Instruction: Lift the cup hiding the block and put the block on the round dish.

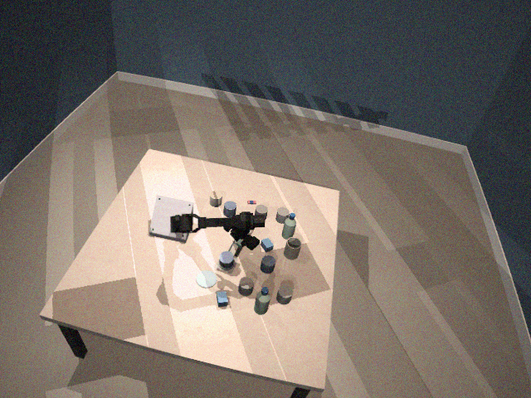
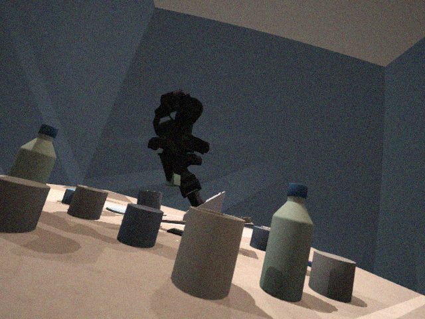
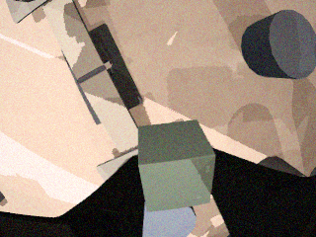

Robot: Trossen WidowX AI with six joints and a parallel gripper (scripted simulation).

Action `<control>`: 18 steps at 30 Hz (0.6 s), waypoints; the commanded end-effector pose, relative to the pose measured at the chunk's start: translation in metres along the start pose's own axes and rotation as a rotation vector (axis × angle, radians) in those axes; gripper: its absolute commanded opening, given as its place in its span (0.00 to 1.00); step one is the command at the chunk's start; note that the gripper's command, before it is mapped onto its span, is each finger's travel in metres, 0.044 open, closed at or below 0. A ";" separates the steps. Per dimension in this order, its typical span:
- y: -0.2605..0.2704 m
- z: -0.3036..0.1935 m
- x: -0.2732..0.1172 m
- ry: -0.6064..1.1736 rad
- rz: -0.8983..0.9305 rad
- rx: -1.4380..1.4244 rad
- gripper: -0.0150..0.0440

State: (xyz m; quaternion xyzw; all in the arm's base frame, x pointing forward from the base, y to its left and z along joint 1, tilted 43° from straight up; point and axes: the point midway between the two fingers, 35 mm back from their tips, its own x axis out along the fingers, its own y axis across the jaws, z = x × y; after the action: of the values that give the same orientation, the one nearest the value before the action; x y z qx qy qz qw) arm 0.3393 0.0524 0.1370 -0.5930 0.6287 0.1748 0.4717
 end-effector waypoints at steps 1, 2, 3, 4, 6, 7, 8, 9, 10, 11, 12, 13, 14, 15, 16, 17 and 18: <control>-0.003 -0.016 0.002 -0.001 -0.009 -0.003 0.25; -0.004 -0.020 0.002 0.000 -0.009 -0.004 0.25; -0.004 -0.024 0.003 0.001 -0.010 -0.004 0.25; -0.005 -0.028 0.004 0.001 -0.010 -0.004 0.25; -0.007 -0.036 0.005 0.000 -0.012 0.007 0.25; -0.008 -0.040 0.006 0.000 -0.014 0.012 0.25; -0.008 -0.044 0.007 0.000 -0.015 0.018 0.25; -0.009 -0.048 0.007 0.000 -0.016 0.023 0.25; -0.010 -0.052 0.008 -0.001 -0.018 0.029 0.25; -0.010 -0.056 0.009 0.000 -0.019 0.034 0.25; -0.011 -0.060 0.009 0.000 -0.020 0.040 0.25; -0.012 -0.064 0.010 0.000 -0.022 0.045 0.25; -0.012 -0.067 0.010 0.000 -0.023 0.048 0.25; -0.012 -0.070 0.011 -0.001 -0.024 0.047 0.25; -0.011 -0.073 0.011 -0.001 -0.026 0.045 0.25; -0.011 -0.076 0.011 -0.002 -0.028 0.044 0.25; -0.011 -0.079 0.012 -0.003 -0.030 0.042 0.25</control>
State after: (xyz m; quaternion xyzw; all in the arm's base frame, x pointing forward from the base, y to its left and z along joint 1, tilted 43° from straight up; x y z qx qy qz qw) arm 0.3243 -0.0115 0.1660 -0.5879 0.6267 0.1558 0.4873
